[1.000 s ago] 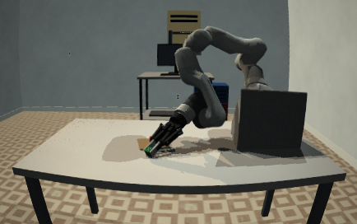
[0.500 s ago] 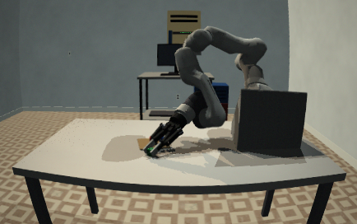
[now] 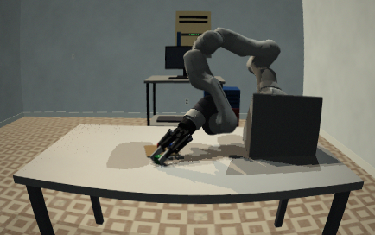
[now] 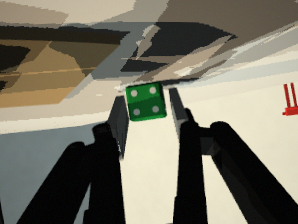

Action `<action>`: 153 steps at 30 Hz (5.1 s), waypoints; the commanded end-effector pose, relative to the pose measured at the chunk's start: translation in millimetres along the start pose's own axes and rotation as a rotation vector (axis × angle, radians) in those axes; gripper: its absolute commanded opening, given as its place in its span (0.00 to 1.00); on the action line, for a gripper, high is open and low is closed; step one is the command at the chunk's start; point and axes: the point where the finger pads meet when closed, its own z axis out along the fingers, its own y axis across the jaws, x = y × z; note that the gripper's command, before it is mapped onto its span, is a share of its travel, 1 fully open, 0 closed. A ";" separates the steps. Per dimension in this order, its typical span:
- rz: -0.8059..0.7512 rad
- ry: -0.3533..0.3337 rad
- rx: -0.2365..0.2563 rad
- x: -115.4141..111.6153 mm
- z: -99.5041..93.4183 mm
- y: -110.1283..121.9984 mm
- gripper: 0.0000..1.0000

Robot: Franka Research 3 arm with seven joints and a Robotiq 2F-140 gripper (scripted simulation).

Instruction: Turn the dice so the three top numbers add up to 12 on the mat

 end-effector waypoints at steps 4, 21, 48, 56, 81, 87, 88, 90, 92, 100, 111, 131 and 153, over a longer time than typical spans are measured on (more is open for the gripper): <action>-0.001 -0.003 -0.001 0.6 -0.4 0.2 0.28; -0.001 -0.003 -0.001 0.6 -0.4 0.2 0.28; -0.001 -0.003 -0.001 0.7 -42.3 0.2 0.28; -0.001 -0.003 -0.001 0.7 -50.3 0.2 0.28; -0.001 -0.003 -0.001 -51.9 -78.6 0.2 0.28; -0.001 -0.001 -0.001 -52.3 -78.6 0.2 0.28; -0.001 0.003 -0.001 -52.5 -78.3 0.2 0.28; -0.002 0.022 -0.001 -53.7 -77.0 0.0 0.28; -0.003 0.060 -0.002 -56.0 -75.3 -0.1 0.28; -0.002 0.261 -0.001 -67.0 -69.0 0.4 0.28; -0.001 0.462 -0.002 -78.1 -61.6 1.0 0.28; -0.002 0.793 0.000 -97.9 -51.5 0.5 0.28; -0.001 1.079 0.000 -114.8 -42.2 0.8 0.28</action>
